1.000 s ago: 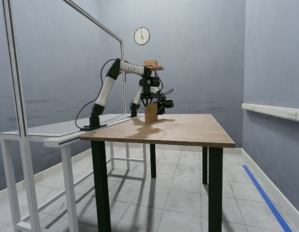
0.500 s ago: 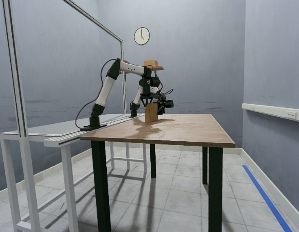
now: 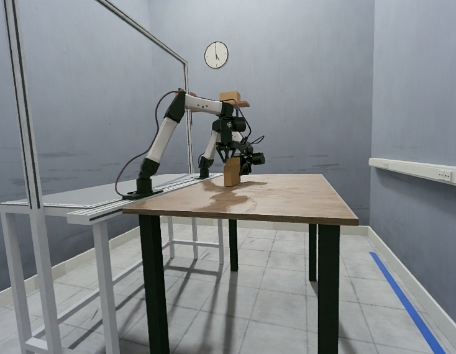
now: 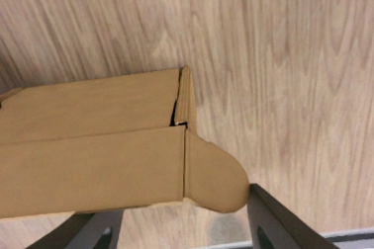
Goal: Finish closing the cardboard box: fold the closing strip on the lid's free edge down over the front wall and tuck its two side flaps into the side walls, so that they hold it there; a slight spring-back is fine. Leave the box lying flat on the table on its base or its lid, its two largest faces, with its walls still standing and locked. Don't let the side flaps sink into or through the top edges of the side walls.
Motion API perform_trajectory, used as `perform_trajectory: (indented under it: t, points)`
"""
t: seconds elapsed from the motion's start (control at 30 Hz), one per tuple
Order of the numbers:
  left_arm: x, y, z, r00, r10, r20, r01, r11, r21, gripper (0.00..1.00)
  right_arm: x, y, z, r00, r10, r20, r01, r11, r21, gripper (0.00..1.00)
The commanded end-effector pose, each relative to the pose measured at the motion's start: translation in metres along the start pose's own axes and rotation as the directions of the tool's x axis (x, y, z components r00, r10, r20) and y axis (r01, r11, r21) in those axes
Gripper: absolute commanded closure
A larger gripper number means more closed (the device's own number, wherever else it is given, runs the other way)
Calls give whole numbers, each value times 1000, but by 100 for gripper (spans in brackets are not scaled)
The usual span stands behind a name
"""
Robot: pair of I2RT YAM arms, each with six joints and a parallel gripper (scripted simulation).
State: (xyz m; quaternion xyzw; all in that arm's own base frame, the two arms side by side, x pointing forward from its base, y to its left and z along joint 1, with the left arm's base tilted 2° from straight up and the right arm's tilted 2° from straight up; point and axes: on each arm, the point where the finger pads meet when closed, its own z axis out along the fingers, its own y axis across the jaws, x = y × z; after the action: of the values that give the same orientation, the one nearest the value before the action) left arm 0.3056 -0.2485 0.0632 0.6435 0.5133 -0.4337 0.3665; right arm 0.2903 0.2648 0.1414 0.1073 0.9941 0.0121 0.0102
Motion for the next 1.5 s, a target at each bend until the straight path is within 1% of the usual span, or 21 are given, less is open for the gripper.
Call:
perform_trajectory:
  t: [0.0,0.1,0.13,0.17,0.27,0.47,0.7,0.8,1.07,1.47]
  points:
    - [-8,2,-1,1000,26,3,-26,1000,-5,55,-9,7,2,1000,-31,-3,31,999,-17,46]
    - [-8,2,-1,1000,26,3,-26,1000,-5,55,-11,8,2,1000,-31,0,31,999,-20,46]
    - [-14,0,-2,999,44,1,-44,999,-10,55,-13,9,2,999,-35,-1,35,999,-20,46]
    - [-14,-1,-2,999,45,1,-45,999,-10,55,-12,13,2,999,-40,6,41,999,-28,46]
    - [-14,-1,-2,999,43,2,-43,999,-8,55,-18,11,2,1000,-30,3,30,999,-24,46]
    - [-14,-1,-2,999,46,2,-46,999,-8,55,-23,15,2,999,-32,6,32,999,-27,46]
    - [-15,-1,-2,999,51,2,-51,999,-9,55,-26,20,2,999,-36,7,37,999,-30,46]
    - [-15,-1,-2,999,51,2,-51,999,-9,55,-21,23,2,999,-42,7,42,999,-30,46]
    - [-15,-1,-2,999,51,3,-51,999,-8,55,-21,25,2,1000,-28,7,28,999,-31,46]
    - [-15,-1,-2,999,51,3,-51,999,-8,55,-17,21,4,1000,-29,-7,29,1000,-9,46]
